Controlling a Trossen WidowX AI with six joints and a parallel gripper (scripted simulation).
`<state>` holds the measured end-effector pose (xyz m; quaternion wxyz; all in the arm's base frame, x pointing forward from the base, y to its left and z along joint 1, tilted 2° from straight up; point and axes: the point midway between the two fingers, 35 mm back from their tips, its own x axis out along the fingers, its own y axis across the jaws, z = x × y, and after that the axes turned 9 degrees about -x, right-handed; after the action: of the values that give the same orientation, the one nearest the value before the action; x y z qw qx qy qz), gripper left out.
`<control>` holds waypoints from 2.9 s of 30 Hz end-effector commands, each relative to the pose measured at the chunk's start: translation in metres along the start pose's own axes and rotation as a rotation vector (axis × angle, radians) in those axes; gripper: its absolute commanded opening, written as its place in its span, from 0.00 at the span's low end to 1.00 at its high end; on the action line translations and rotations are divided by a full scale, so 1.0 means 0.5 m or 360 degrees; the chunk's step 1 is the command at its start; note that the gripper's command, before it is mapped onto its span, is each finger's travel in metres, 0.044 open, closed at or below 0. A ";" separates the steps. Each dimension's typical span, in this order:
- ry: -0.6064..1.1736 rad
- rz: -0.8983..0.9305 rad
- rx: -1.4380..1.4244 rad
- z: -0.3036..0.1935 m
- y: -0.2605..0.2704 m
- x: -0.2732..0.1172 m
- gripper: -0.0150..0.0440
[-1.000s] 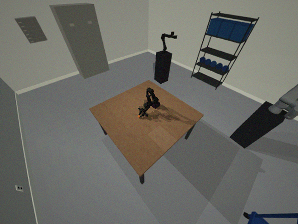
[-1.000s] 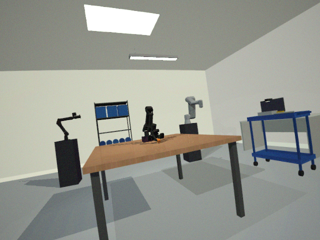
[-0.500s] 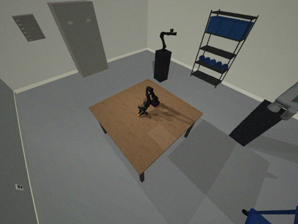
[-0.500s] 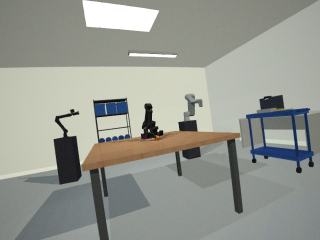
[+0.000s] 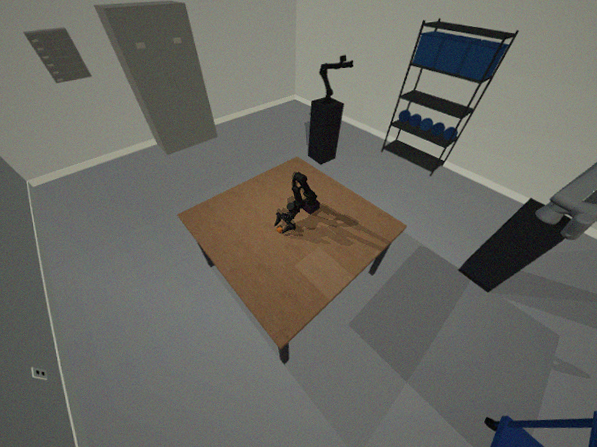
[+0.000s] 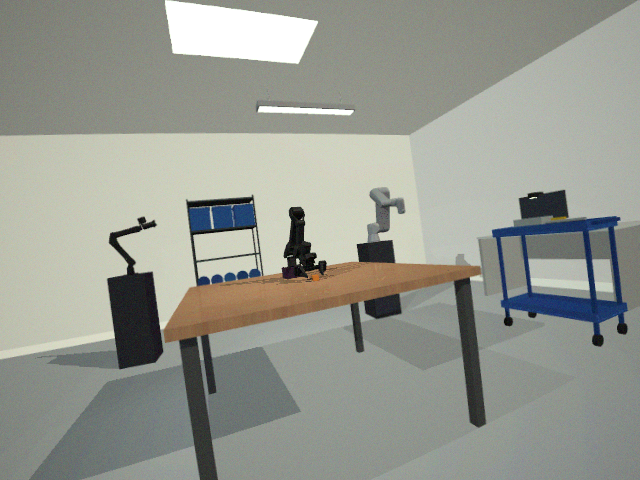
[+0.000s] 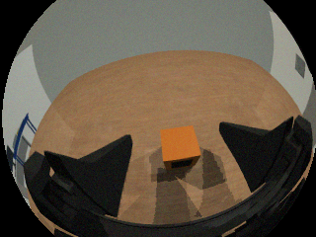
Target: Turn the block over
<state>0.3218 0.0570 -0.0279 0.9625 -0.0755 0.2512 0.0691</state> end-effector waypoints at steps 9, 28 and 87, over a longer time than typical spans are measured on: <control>0.0005 -0.0003 0.0002 -0.002 -0.001 -0.001 1.00; 0.0005 -0.0003 0.0002 -0.002 -0.001 -0.001 1.00; 0.1652 0.0259 0.0003 0.173 -0.027 -0.048 1.00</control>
<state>0.3433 0.0568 0.0627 0.7078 -0.0784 0.6958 0.0934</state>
